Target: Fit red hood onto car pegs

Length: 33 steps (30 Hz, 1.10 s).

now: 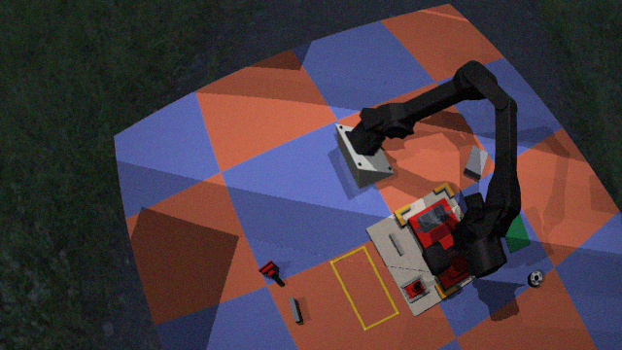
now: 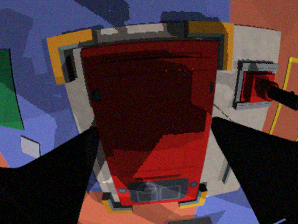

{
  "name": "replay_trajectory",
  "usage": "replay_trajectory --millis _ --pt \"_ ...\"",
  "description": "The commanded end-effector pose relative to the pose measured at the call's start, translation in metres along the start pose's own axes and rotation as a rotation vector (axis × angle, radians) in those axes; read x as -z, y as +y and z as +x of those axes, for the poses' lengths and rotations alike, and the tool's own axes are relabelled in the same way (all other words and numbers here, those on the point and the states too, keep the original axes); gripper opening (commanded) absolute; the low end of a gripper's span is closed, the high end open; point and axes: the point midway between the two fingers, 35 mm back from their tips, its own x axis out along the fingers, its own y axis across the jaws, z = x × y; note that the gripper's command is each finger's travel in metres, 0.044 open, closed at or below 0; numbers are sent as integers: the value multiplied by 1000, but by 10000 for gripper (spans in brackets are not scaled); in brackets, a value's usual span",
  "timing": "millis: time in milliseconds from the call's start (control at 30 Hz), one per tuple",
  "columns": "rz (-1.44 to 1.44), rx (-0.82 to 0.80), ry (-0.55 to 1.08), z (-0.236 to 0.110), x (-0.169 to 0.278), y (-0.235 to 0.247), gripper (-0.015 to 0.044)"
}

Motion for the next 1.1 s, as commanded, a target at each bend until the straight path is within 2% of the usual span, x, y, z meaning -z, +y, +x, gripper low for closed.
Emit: replay_trajectory --millis 0,100,167,1067 --pt "-4 7 -6 -25 -3 -2 440" --pt "-4 7 -2 -56 -2 -1 440" --pt "-4 7 -1 -65 -1 -1 440" --pt "-4 7 -1 -65 -1 -1 440"
